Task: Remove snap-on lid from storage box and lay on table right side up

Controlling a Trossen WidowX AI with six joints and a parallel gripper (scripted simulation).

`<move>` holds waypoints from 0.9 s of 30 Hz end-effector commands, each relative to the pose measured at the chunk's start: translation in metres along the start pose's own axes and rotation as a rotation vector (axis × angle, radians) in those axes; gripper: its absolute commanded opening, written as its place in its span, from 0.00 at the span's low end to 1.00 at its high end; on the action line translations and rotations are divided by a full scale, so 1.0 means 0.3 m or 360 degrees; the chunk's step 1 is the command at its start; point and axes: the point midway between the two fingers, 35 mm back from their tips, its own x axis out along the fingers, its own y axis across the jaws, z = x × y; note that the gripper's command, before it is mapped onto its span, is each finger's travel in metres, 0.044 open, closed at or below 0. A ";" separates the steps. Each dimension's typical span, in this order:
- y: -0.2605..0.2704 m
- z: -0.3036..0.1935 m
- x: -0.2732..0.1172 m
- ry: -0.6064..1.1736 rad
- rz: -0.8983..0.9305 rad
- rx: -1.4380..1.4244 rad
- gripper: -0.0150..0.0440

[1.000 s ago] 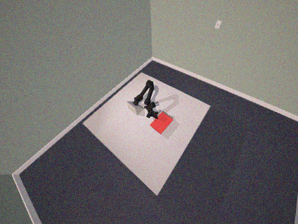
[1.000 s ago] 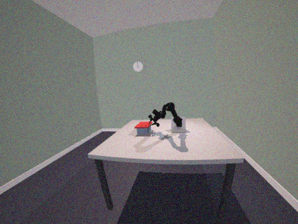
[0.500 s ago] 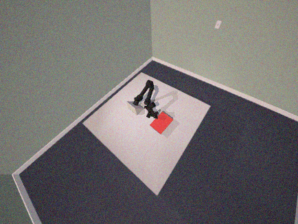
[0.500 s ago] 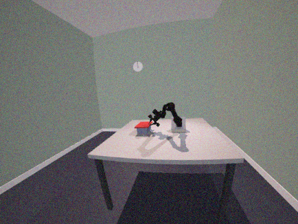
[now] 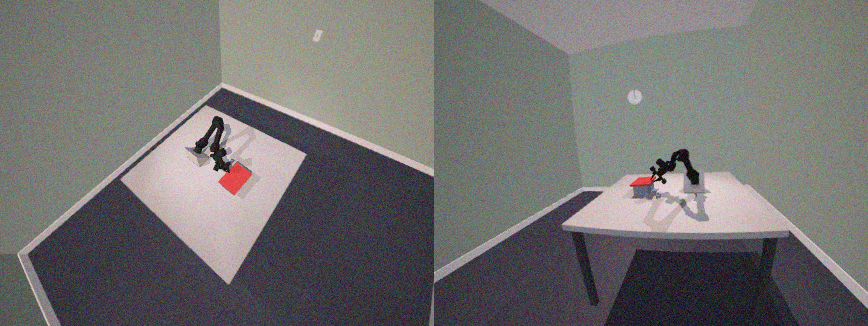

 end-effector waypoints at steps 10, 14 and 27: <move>0.012 0.001 -0.010 0.0004 0.0005 -0.0006 0.25; 0.014 0.001 -0.012 0.0004 0.0005 -0.0006 0.25; 0.016 0.001 -0.011 0.0001 0.0006 -0.0002 0.25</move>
